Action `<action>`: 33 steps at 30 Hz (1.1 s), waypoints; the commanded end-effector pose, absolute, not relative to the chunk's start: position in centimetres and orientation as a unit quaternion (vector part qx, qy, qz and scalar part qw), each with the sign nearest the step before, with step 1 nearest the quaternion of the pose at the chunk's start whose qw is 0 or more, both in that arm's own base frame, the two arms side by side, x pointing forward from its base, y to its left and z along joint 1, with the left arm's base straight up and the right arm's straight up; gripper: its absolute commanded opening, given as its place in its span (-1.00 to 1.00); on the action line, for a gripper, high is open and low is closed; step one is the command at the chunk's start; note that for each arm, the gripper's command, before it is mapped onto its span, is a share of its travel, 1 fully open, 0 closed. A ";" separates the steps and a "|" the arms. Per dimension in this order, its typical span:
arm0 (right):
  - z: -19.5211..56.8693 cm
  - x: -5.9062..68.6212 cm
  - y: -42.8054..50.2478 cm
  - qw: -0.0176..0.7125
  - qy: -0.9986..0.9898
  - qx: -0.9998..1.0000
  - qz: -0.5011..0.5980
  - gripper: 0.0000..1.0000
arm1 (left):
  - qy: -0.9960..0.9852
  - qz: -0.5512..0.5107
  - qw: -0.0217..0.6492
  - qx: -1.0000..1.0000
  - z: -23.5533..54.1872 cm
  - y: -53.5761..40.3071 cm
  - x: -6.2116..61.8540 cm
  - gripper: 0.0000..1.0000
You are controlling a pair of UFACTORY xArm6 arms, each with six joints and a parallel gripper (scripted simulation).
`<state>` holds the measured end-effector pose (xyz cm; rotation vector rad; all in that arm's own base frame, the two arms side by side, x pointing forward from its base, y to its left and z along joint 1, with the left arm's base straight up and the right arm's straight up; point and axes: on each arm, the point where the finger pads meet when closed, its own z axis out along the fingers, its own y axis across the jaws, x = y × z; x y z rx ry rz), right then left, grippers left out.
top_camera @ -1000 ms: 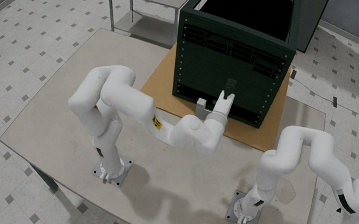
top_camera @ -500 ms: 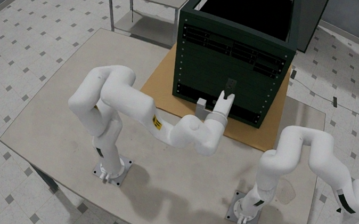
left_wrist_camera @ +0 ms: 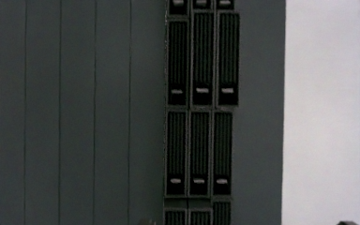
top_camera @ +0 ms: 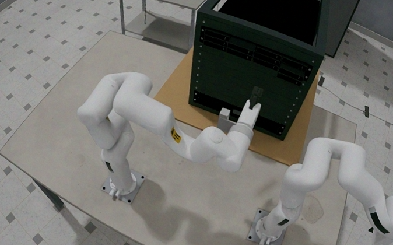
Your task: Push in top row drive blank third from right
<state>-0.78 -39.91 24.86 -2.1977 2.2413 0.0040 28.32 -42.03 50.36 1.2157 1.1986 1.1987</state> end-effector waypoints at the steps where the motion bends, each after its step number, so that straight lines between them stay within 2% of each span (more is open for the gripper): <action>1: 25.0 -0.8 -40.0 0.000 0.714 -0.700 0.000 1.00 | 0.497 0.496 0.504 0.502 51.4 -43.9 28.0 1.00; 11: 25.0 -0.8 -40.0 0.000 0.714 -0.700 0.000 1.00 | 0.497 0.496 0.504 0.502 52.9 -46.8 27.6 1.00; 33: 25.0 -0.8 -40.0 0.000 0.714 -0.700 0.000 1.00 | 0.497 0.496 0.504 0.502 53.0 -46.9 27.5 1.00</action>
